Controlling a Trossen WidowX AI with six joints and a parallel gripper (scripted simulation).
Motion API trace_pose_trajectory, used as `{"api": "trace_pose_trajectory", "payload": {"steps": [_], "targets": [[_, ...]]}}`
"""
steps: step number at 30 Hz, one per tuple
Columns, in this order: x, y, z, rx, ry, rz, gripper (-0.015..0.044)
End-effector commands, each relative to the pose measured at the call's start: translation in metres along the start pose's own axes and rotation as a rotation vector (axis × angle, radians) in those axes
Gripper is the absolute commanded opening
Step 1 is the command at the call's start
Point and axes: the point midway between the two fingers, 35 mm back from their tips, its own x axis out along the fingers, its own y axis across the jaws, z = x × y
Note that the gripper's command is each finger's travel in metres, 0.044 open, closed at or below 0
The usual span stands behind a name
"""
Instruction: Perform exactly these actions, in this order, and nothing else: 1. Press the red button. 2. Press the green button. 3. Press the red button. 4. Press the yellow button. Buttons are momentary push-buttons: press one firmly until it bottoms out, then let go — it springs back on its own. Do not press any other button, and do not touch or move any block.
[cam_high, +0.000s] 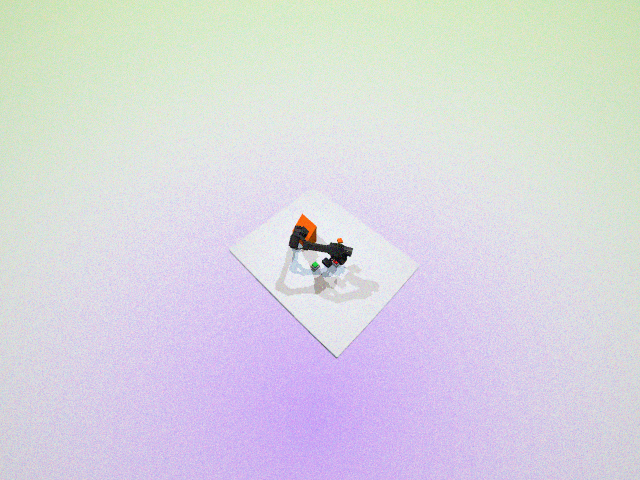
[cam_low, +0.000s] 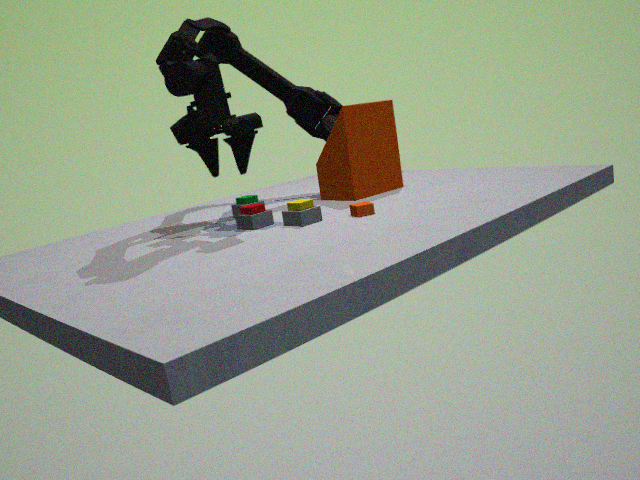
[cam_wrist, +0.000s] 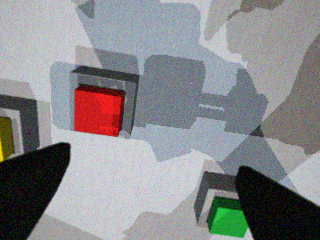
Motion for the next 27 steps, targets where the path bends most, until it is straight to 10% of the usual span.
{"api": "trace_pose_trajectory", "payload": {"steps": [1, 5, 19, 27], "targets": [[-0.017, 0.031, -0.007, -0.012, -0.052, -0.026, 0.04], [-0.027, 0.047, -0.012, -0.001, -0.082, -0.022, 0.04], [0.034, 0.045, -0.007, -0.001, -0.083, -0.025, 0.0032], [0.035, 0.045, -0.007, -0.001, -0.083, -0.025, 0.002]]}}
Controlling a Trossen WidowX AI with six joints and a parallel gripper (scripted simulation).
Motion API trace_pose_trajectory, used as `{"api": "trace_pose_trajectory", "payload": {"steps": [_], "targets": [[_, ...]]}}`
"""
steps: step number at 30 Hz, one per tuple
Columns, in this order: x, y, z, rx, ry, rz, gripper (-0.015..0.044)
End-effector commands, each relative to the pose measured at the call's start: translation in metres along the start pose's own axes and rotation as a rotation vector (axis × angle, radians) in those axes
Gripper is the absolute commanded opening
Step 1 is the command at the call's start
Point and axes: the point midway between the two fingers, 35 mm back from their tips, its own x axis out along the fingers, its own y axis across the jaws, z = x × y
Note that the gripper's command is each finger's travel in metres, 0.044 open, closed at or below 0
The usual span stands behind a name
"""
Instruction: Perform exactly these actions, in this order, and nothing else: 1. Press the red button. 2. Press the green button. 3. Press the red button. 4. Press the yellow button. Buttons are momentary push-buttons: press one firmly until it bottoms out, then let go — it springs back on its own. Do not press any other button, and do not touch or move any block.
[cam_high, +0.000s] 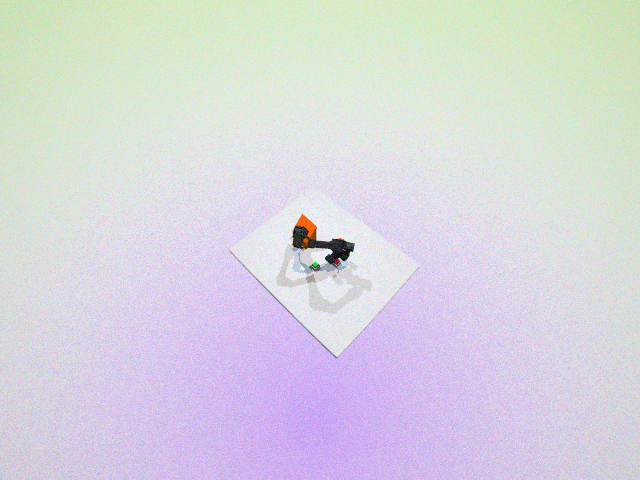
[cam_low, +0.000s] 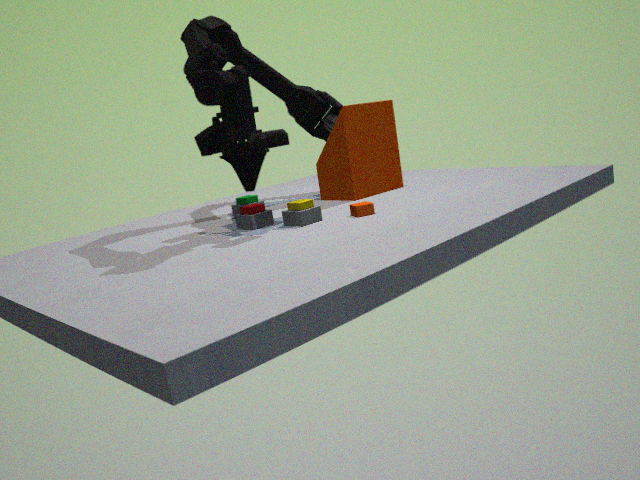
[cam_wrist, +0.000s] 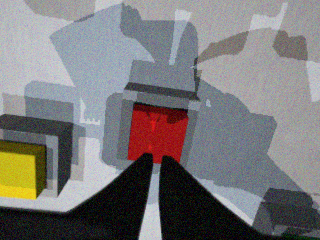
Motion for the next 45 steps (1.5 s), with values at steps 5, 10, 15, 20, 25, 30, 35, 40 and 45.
{"api": "trace_pose_trajectory", "payload": {"steps": [5, 10, 15, 20, 25, 30, 35, 40, 45], "targets": [[0.008, 0.0, 0.001, -0.004, -0.002, -0.003, 0.002], [0.016, 0.0, 0.001, -0.004, -0.002, -0.003, 0.002], [0.024, -0.001, 0.001, -0.004, -0.002, -0.003, 0.002], [0.032, -0.001, 0.0, -0.004, -0.001, -0.004, 0.002], [0.035, -0.001, 0.0, -0.004, -0.001, -0.005, 0.002], [0.035, -0.001, 0.0, -0.004, -0.001, -0.005, 0.002], [0.035, -0.001, 0.0, -0.004, -0.001, -0.005, 0.002], [0.035, -0.001, 0.0, -0.004, -0.001, -0.005, 0.002], [0.003, 0.0, 0.0, -0.004, -0.002, -0.003, 0.002]]}}
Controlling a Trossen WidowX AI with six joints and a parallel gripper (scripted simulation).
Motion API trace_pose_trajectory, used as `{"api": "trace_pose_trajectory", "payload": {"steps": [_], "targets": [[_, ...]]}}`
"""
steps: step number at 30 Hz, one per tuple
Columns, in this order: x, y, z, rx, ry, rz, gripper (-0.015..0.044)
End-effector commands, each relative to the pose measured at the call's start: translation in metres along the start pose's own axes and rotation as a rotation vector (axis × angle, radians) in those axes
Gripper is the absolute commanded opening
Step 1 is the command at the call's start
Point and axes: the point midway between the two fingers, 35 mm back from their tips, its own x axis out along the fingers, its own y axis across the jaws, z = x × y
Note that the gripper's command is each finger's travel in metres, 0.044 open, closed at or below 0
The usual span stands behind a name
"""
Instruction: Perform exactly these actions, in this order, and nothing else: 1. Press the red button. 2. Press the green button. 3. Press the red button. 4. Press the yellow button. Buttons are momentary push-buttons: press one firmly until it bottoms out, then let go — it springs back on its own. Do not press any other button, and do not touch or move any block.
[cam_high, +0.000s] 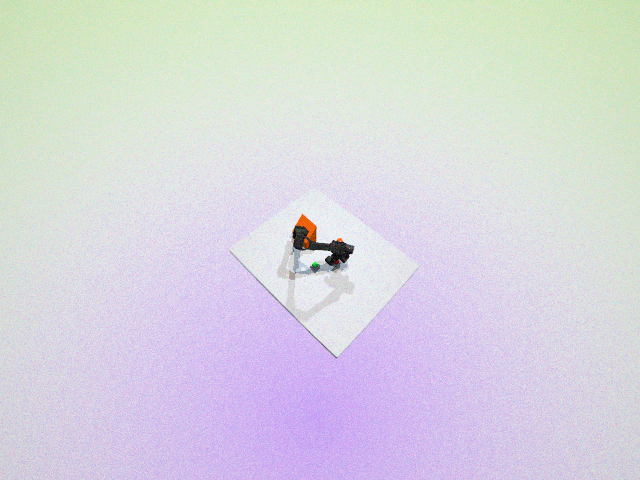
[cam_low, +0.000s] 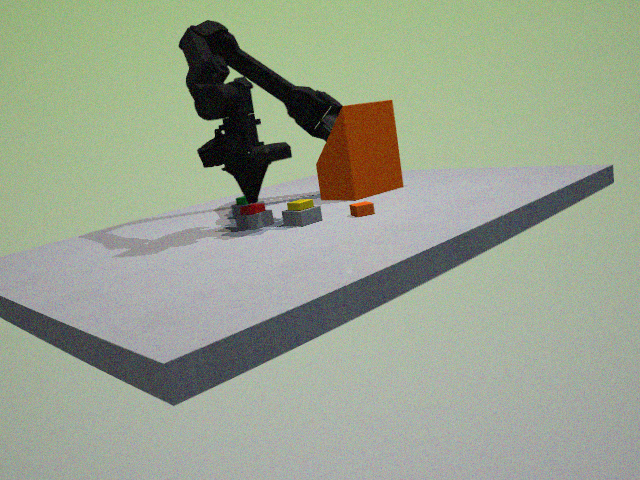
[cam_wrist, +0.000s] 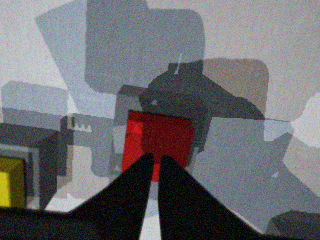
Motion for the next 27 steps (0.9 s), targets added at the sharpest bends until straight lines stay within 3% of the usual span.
{"api": "trace_pose_trajectory", "payload": {"steps": [1, 4, 10, 14, 27], "targets": [[-0.021, 0.001, 0.001, 0.005, -0.009, 0.006, 0.002], [-0.023, 0.001, 0.001, 0.005, -0.009, 0.006, 0.002], [-0.083, 0.001, 0.001, 0.005, -0.008, 0.009, 0.002], [-0.084, -0.008, -0.003, 0.004, -0.008, 0.009, 0.002], [-0.081, -0.123, -0.086, 0.0, -0.004, 0.003, 0.002]]}}
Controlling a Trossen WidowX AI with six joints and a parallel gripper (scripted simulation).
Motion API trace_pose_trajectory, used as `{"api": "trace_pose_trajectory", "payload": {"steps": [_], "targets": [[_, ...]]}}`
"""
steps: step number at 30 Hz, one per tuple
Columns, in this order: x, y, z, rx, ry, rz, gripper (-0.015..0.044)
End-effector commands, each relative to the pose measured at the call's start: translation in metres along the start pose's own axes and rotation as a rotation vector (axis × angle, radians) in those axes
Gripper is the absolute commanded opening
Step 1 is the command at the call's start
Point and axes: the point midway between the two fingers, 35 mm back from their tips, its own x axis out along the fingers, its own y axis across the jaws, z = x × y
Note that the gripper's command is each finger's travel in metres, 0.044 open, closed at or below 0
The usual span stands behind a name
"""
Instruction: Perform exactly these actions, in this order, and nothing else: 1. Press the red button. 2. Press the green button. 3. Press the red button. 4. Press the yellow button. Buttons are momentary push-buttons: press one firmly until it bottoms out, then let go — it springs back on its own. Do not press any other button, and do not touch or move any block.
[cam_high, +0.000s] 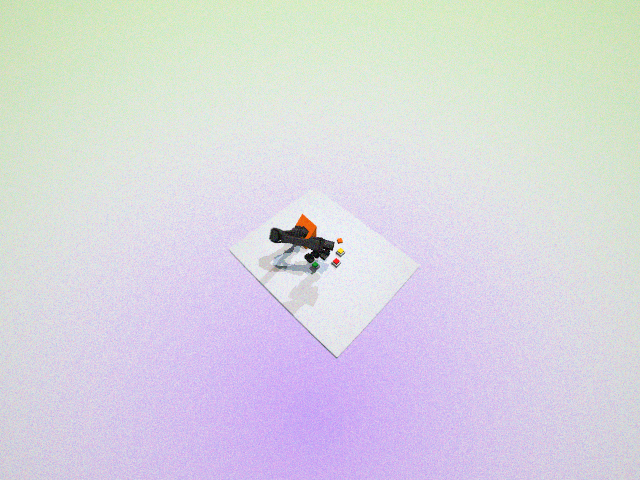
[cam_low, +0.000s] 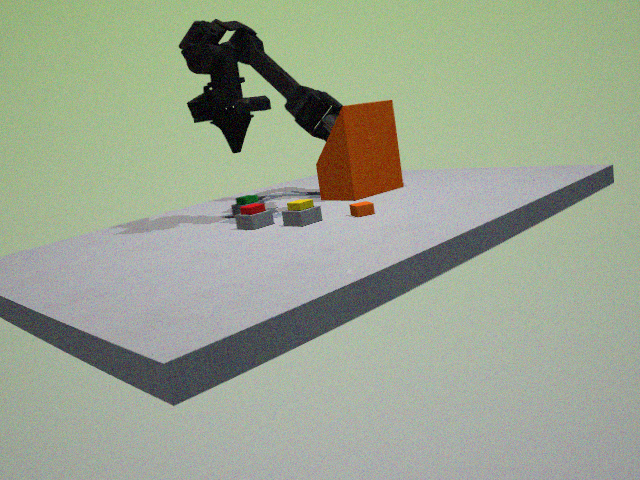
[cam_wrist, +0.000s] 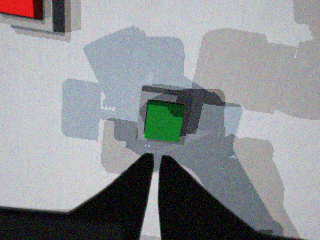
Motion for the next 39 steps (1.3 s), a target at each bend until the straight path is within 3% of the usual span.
{"api": "trace_pose_trajectory", "payload": {"steps": [1, 4, 8, 39], "targets": [[0.004, -0.009, -0.013, -0.014, 0.005, -0.007, 0.002], [0.014, -0.008, -0.012, -0.015, 0.005, -0.004, 0.002], [0.063, -0.01, -0.013, -0.013, 0.004, -0.008, 0.002], [0.098, -0.011, -0.013, -0.013, 0.004, -0.011, 0.002]]}}
